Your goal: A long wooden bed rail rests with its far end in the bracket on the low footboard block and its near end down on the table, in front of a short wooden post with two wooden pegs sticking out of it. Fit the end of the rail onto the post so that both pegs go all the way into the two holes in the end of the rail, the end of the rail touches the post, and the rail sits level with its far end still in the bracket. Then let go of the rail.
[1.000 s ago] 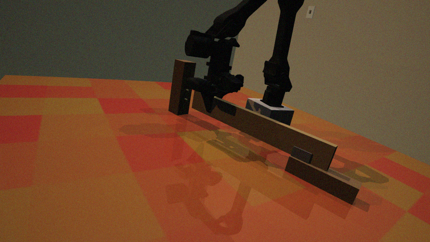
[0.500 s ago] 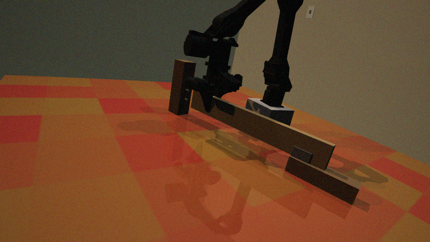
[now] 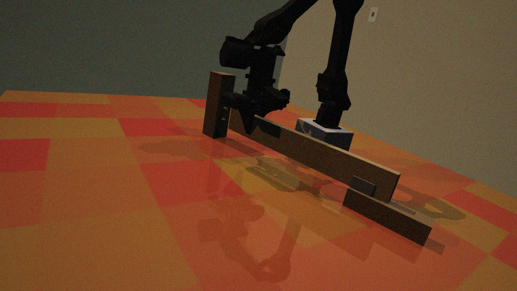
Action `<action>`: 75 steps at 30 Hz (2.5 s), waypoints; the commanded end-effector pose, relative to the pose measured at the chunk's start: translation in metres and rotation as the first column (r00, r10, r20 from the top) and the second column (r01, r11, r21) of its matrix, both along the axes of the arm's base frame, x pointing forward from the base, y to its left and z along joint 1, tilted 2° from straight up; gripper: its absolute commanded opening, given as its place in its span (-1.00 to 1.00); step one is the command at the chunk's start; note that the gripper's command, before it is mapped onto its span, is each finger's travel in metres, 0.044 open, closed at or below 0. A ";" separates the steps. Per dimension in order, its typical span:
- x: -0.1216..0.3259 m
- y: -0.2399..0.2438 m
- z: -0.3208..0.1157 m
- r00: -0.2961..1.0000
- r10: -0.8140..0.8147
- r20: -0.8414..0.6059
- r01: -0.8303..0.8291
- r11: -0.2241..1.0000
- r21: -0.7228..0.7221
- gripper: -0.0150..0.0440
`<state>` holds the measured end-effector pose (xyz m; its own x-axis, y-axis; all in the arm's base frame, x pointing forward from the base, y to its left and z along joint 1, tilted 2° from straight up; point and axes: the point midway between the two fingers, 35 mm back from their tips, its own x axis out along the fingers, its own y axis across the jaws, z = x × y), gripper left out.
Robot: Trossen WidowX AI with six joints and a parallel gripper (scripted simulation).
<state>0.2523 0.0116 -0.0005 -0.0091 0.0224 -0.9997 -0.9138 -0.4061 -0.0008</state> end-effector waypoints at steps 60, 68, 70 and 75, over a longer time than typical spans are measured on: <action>0.008 -0.019 0.000 1.000 0.000 0.002 0.000 1.000 -0.003 -0.49; 0.009 -0.021 0.000 1.000 0.000 0.002 0.000 1.000 -0.003 -0.49; 0.010 -0.022 0.000 1.000 0.000 0.002 0.000 1.000 -0.003 -0.49; 0.010 -0.023 0.000 1.000 0.000 0.002 0.000 1.000 -0.003 -0.49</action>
<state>0.2617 -0.0099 -0.0008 -0.0091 0.0205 -0.9997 -0.9138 -0.4062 0.0001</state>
